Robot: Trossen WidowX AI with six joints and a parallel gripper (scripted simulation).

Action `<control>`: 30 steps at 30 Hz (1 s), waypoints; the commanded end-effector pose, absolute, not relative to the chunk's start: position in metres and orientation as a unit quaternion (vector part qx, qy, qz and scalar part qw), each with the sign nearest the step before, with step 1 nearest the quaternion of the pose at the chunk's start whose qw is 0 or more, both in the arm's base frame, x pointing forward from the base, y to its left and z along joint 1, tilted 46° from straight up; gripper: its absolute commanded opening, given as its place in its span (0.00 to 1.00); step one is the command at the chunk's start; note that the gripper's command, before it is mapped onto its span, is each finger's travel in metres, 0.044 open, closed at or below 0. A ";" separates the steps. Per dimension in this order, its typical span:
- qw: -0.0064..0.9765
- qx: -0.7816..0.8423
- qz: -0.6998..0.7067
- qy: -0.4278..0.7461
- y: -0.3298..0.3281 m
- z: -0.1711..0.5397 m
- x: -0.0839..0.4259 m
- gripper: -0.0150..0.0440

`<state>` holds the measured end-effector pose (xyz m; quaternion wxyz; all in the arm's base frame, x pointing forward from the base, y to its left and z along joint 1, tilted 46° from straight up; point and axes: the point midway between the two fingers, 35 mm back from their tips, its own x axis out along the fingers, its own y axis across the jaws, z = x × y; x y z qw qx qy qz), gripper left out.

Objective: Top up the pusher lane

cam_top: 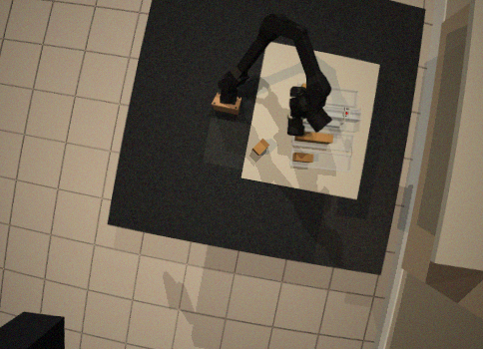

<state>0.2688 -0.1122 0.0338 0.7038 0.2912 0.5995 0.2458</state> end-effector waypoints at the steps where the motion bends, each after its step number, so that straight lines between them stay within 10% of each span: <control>1: 0.703 0.303 0.235 0.599 -0.113 0.036 0.273 0.25; 30: 0.703 0.303 0.235 0.598 -0.097 0.019 0.283 0.25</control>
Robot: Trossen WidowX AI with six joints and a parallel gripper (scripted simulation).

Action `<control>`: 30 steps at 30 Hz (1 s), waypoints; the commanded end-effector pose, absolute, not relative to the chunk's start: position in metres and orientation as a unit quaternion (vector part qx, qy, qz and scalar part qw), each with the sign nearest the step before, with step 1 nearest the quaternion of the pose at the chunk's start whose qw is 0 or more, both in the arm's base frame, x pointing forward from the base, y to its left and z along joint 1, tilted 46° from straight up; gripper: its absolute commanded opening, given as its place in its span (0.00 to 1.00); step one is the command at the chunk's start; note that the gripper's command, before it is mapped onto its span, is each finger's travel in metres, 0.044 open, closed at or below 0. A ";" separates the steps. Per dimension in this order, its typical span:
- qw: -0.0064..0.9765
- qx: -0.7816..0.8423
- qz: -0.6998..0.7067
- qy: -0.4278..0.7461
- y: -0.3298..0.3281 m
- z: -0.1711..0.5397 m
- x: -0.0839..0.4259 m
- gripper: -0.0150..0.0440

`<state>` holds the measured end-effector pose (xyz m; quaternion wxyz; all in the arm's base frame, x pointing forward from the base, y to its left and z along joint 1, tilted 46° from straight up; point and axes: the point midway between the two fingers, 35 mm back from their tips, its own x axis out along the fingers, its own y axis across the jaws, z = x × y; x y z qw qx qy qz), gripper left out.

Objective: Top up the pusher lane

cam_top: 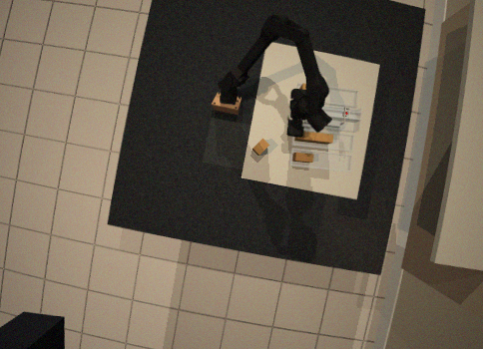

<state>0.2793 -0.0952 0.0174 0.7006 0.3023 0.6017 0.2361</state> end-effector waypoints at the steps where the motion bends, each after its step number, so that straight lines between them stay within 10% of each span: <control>1: 0.704 0.303 0.235 0.598 -0.097 0.019 0.284 0.25; 30: 0.704 0.303 0.235 0.598 -0.099 0.020 0.297 0.25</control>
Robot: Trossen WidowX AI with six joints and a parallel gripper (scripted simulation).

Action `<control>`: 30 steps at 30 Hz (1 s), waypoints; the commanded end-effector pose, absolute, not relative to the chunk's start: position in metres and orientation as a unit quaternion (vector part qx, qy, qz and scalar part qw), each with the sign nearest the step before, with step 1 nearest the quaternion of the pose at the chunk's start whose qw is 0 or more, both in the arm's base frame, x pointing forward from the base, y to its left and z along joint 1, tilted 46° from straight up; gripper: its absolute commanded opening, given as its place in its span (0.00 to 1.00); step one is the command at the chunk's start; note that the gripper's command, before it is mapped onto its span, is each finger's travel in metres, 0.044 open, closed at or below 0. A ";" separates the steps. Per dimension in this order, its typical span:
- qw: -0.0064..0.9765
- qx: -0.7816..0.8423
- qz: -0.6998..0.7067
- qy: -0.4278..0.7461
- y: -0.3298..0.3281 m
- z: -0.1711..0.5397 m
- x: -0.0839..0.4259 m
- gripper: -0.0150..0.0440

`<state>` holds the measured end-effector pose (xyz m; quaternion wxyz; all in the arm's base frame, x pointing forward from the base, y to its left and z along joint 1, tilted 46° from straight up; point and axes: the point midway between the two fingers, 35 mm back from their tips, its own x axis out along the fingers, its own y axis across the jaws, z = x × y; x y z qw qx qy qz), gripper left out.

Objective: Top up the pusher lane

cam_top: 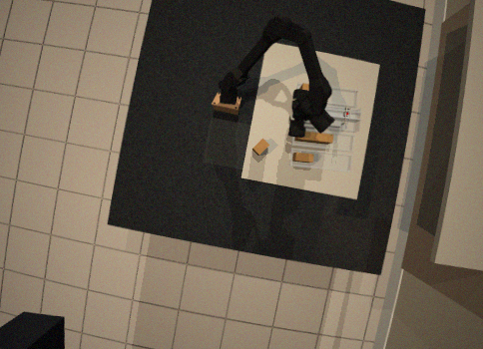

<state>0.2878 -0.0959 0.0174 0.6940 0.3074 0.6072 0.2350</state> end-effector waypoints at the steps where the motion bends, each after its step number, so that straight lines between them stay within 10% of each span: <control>1: 0.704 0.303 0.235 0.598 -0.099 0.020 0.297 0.25; 30: 0.704 0.303 0.235 0.598 -0.101 0.023 0.310 0.25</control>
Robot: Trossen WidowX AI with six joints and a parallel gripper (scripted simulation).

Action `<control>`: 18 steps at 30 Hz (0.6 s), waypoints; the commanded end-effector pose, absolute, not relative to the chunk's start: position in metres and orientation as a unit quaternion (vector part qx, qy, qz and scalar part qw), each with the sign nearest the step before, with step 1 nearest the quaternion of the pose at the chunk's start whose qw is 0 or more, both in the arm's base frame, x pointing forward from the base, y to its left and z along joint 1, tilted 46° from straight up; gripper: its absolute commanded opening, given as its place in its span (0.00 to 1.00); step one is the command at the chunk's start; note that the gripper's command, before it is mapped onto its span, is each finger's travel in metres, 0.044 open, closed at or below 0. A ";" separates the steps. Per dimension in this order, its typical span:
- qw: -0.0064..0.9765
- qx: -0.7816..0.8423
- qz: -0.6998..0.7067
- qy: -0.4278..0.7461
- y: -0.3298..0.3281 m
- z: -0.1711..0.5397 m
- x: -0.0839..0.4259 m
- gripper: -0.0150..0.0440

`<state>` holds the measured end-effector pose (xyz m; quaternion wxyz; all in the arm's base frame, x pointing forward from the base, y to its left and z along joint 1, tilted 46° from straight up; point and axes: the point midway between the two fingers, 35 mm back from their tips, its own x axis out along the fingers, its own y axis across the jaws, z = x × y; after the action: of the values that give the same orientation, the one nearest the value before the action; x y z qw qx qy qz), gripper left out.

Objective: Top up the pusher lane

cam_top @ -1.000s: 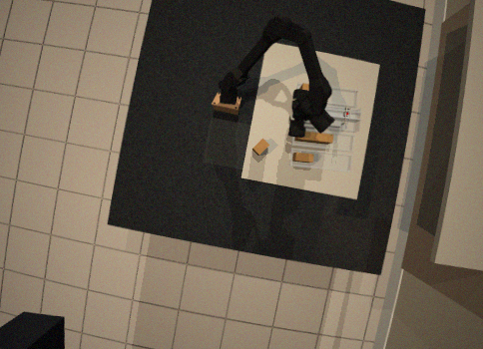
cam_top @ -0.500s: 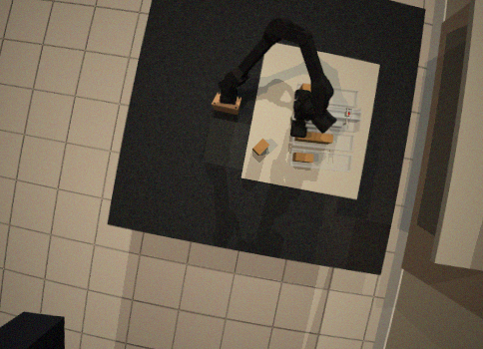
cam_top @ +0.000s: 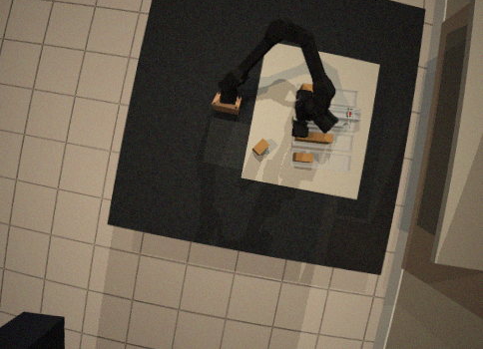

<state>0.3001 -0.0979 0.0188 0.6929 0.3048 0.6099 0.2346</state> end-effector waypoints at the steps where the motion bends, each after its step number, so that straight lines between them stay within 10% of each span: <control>1: 0.704 0.303 0.235 0.598 -0.101 0.023 0.310 0.25; 18: 0.704 0.303 0.236 0.598 -0.103 0.026 0.317 0.25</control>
<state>0.3075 -0.0992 0.0203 0.6926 0.3039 0.6106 0.2348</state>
